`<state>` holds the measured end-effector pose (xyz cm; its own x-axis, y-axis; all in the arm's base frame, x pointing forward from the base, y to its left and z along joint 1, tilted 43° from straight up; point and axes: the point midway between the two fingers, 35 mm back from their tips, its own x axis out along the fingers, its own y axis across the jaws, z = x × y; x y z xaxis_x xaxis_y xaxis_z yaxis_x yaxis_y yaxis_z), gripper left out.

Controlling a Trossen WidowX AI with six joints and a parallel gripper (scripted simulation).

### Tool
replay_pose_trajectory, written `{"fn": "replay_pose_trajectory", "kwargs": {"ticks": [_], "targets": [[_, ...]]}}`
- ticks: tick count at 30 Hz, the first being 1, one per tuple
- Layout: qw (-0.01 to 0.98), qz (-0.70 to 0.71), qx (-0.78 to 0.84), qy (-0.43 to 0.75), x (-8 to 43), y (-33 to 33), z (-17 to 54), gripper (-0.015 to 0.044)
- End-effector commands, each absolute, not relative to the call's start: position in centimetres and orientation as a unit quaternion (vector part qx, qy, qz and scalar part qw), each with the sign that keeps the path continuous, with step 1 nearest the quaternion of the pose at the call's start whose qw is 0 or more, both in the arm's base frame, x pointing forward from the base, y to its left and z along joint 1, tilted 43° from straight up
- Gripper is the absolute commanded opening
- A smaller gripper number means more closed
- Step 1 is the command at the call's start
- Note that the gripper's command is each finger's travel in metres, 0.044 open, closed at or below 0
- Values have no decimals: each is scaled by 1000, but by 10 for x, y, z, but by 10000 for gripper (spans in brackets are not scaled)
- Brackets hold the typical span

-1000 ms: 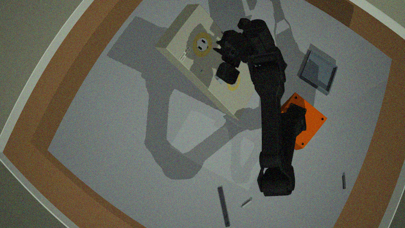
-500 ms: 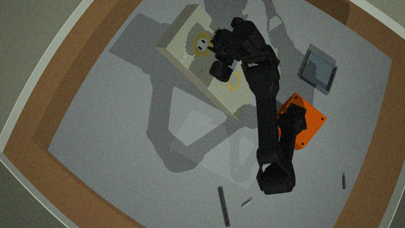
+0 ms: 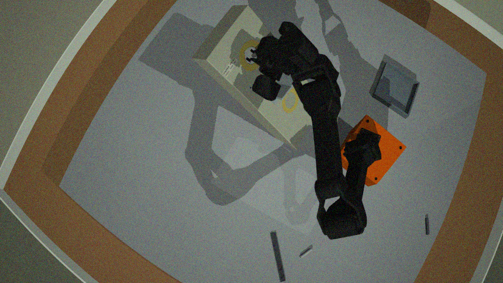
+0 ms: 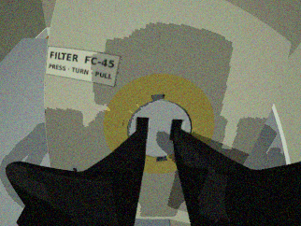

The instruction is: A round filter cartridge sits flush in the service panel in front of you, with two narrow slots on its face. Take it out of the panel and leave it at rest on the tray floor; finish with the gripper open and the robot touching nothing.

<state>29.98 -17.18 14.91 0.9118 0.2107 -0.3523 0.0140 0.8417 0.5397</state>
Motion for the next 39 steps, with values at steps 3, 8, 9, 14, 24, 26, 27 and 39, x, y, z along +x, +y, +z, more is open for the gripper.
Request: {"fn": "replay_pose_trajectory", "kwargs": {"ticks": [3, 8, 9, 14, 24, 26, 27, 39], "targets": [[936, 51, 281, 205, 301, -171, 145, 90], [936, 51, 281, 205, 301, -171, 144, 90], [936, 51, 281, 205, 301, -171, 144, 90], [936, 51, 281, 205, 302, -171, 145, 90], [936, 51, 281, 205, 302, -172, 146, 90], [936, 51, 281, 205, 304, -171, 145, 90], [936, 51, 281, 205, 305, -171, 145, 90], [936, 51, 281, 205, 305, -171, 144, 90]]}}
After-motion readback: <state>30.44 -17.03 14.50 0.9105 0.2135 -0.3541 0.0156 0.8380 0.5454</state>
